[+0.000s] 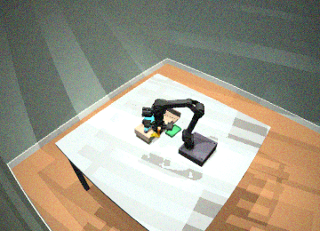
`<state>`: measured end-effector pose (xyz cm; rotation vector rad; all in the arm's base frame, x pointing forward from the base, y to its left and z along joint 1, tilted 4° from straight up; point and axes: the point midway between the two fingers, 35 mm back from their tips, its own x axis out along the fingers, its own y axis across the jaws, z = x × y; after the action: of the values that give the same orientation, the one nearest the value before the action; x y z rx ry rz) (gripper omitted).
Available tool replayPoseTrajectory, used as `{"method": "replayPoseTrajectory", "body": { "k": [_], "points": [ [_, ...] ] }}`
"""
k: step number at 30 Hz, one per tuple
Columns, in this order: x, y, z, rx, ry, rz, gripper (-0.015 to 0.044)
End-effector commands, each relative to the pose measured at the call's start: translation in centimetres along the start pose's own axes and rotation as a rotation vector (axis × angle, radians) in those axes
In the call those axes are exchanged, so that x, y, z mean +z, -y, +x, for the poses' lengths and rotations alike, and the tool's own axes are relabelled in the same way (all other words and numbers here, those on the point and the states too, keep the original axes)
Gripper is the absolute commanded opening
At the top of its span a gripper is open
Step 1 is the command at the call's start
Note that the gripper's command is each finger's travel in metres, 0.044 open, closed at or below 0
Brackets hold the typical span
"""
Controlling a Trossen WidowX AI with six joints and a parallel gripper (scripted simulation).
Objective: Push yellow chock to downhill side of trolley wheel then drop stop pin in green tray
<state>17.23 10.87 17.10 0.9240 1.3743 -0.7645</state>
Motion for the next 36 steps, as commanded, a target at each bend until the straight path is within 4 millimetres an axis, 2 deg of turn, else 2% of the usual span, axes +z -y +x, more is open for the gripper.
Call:
{"method": "replayPoseTrajectory", "body": {
  "k": [1, 26, 36],
  "points": [
    [0.07, -0.01, -0.04, -0.002, 0.004, -0.123, 0.0],
    [0.07, -0.03, -0.04, -0.005, -0.001, -0.978, 0.0],
    [0.47, 0.05, -0.01, -0.006, -0.001, -1.009, 0.0]
  ]
}}
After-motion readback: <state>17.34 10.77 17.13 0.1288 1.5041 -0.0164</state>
